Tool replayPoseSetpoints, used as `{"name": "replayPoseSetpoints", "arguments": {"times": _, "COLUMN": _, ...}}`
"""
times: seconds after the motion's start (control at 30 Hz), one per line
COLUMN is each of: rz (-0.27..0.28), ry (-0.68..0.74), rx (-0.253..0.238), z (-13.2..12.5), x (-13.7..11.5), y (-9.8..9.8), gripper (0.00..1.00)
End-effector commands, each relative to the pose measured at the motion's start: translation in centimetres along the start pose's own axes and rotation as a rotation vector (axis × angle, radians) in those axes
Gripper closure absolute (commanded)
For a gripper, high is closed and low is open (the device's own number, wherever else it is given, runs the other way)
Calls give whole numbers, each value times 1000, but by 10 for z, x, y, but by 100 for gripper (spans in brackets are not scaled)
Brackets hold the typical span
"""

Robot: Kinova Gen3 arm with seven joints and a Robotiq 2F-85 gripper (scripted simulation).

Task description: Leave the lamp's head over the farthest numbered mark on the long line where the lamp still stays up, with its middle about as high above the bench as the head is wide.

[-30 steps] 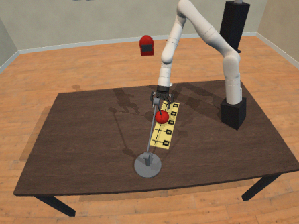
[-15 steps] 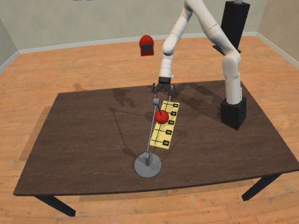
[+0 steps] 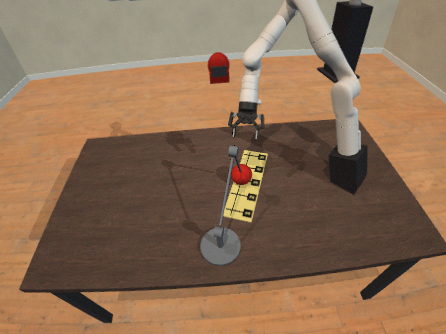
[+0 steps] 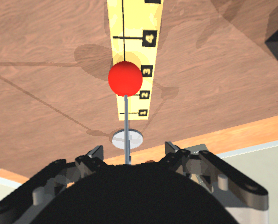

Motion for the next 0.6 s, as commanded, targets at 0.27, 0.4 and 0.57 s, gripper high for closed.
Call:
{"name": "replayPoseSetpoints", "arguments": {"times": 0.27, "rz": 9, "ry": 5, "rx": -15, "z": -9, "x": -10, "y": -19, "gripper": 0}}
{"name": "replayPoseSetpoints", "arguments": {"times": 0.4, "rz": 6, "ry": 2, "rx": -10, "z": -10, "x": -12, "y": -22, "gripper": 0}}
{"name": "replayPoseSetpoints", "arguments": {"times": 0.57, "rz": 3, "ry": 0, "rx": -5, "z": -11, "x": -14, "y": -25, "gripper": 0}}
Point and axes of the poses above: the point where the finger pads meet when closed, its own y axis out along the fingers, its own z axis across the jaws, x = y × z, the point moved 1 cm from there along -y, back along the fingers
